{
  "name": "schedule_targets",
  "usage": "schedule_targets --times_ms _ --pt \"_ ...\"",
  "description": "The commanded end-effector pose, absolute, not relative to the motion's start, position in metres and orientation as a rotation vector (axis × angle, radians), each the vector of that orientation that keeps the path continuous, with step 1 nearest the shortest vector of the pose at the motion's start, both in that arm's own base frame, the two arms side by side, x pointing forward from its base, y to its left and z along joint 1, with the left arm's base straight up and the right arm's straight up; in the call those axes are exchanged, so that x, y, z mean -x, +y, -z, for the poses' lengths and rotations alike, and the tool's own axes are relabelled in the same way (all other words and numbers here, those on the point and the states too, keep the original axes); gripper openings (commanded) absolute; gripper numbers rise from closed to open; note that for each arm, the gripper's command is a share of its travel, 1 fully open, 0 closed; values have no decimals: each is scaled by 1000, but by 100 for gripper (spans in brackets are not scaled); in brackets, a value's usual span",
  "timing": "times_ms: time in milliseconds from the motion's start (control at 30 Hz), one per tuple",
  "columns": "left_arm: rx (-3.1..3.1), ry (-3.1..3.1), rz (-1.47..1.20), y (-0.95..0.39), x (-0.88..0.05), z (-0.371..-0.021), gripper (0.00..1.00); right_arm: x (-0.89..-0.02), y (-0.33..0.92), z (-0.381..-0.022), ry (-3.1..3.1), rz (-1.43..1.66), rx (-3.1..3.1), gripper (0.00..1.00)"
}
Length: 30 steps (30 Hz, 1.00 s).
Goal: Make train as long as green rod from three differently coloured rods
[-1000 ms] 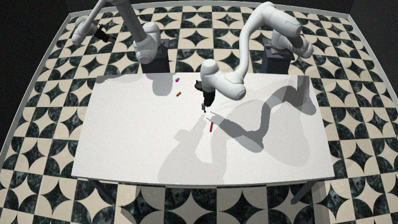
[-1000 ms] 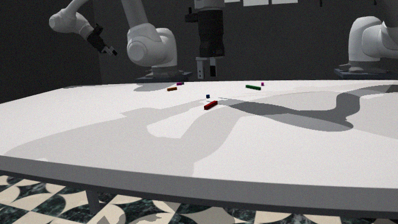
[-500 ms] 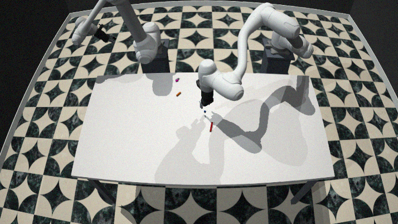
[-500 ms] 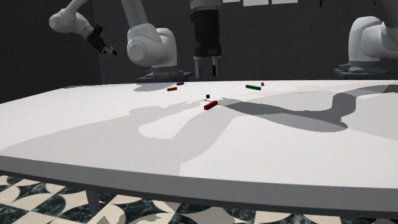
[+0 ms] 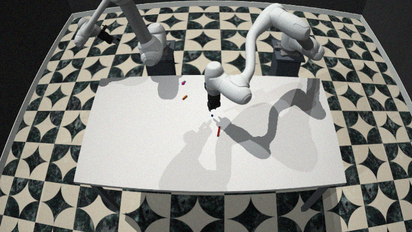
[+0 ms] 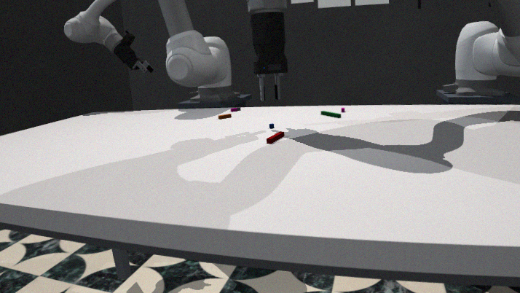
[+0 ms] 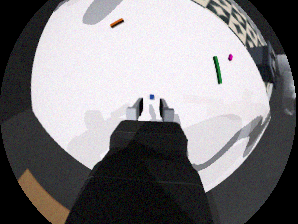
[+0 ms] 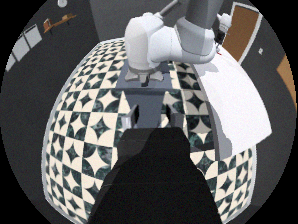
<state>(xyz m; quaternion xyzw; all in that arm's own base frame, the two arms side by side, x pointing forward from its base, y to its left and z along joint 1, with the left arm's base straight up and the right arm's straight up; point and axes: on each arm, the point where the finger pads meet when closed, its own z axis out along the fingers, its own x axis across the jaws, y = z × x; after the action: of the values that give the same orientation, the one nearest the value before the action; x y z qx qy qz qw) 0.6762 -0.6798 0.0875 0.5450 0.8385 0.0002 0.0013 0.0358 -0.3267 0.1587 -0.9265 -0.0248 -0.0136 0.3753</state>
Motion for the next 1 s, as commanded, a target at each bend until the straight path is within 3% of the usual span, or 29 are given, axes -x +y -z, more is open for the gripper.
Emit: schedule_targets --times_ms 0,967 --pt "-1718 2632 1 -682 -675 -89 54 -33 -323 -159 -61 26 2356 100" --pt "-1718 2632 2 -681 -674 -75 54 -33 -323 -159 -61 26 2356 100"
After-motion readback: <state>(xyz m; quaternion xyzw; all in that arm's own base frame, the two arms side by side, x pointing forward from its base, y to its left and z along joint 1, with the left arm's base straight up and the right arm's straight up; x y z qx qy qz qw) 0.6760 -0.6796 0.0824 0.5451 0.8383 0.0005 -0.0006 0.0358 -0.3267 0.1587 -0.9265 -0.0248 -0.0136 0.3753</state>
